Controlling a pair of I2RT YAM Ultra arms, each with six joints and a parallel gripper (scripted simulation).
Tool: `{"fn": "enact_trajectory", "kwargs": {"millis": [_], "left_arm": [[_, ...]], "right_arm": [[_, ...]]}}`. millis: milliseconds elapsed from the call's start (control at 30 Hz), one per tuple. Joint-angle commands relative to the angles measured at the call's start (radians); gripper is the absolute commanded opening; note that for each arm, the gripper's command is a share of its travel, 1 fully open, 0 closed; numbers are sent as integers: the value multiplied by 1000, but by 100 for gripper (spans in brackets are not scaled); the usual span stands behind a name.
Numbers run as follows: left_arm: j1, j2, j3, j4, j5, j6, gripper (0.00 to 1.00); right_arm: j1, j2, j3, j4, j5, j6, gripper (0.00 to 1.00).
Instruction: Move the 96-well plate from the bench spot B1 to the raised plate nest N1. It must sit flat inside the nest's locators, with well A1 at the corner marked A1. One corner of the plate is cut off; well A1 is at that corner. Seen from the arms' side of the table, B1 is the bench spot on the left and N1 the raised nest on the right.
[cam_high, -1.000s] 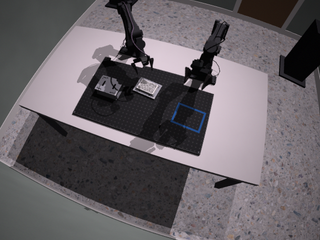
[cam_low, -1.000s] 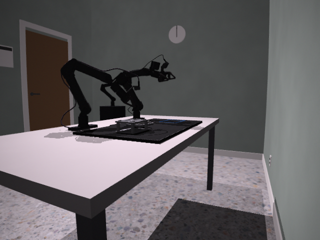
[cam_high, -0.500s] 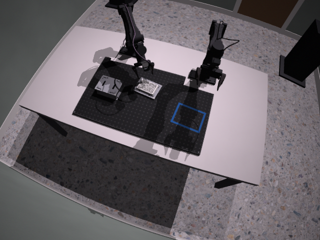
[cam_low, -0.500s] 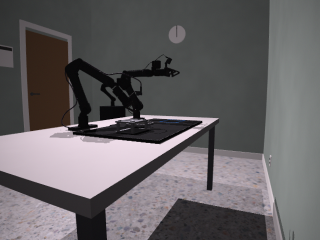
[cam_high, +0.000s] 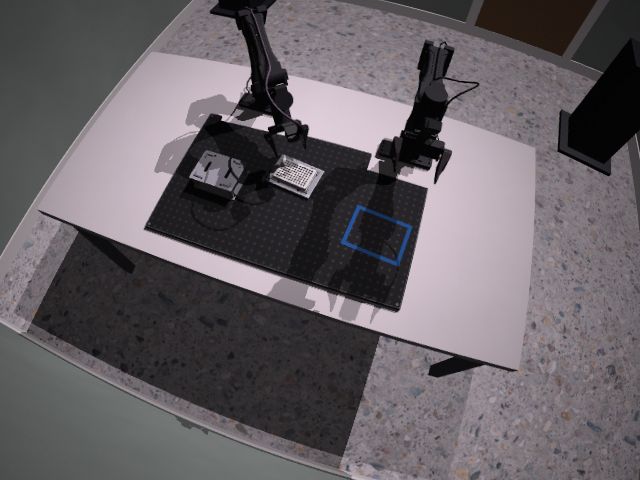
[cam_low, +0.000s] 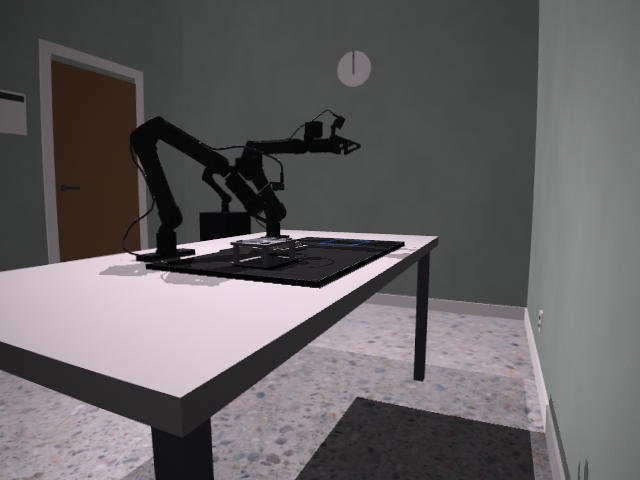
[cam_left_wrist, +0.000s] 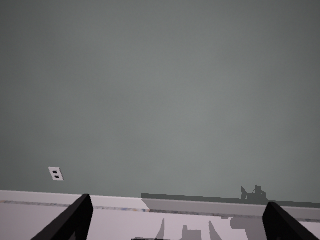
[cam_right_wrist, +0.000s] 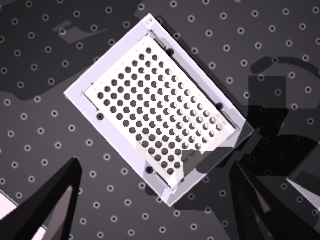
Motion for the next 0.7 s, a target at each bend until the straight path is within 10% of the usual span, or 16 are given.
{"fn": "enact_trajectory", "kwargs": {"millis": [0, 667], "left_arm": [[-18, -17, 23, -77, 7, -2, 100], [-512, -264, 226, -959, 160, 68, 100]], "right_arm": [[-1, 14, 25, -31, -27, -52, 100], [-38, 410, 524, -596, -66, -585, 100]]}}
